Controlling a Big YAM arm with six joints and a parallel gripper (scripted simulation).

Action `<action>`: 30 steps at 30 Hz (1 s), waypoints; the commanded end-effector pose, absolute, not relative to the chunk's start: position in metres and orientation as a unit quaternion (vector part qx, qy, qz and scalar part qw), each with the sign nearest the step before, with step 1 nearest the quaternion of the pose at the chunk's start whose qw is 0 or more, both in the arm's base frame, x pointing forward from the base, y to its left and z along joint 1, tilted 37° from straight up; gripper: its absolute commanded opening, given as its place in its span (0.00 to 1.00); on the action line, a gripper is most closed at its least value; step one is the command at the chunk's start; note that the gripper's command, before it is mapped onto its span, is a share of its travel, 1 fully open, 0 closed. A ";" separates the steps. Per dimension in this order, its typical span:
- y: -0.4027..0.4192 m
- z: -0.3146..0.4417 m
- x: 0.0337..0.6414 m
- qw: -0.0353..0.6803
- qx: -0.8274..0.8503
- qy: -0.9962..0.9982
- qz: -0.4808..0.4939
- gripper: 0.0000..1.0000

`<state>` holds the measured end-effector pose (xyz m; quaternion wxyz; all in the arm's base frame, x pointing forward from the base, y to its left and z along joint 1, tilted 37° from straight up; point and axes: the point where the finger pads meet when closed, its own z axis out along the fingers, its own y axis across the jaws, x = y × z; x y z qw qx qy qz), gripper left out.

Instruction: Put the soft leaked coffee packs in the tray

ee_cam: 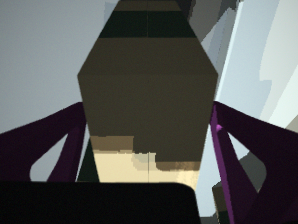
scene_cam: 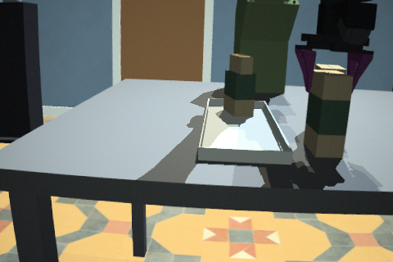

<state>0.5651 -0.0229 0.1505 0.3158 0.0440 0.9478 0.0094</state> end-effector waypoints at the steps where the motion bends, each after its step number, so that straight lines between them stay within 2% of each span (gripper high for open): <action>1: -0.013 0.174 0.554 0.324 0.038 0.945 0.013 0.78; 4: -0.013 0.182 0.547 0.324 0.038 0.945 0.013 0.78; 5: -0.014 0.210 0.552 0.342 0.037 0.939 0.013 0.78; 11: -0.016 0.251 0.519 0.342 0.035 0.939 0.011 0.78; 16: -0.015 0.211 0.512 0.304 0.036 0.952 0.011 0.78; 24: -0.016 0.249 0.519 0.344 0.035 0.938 0.011 0.78; 30: -0.016 0.237 0.520 0.333 0.036 0.942 0.011 0.78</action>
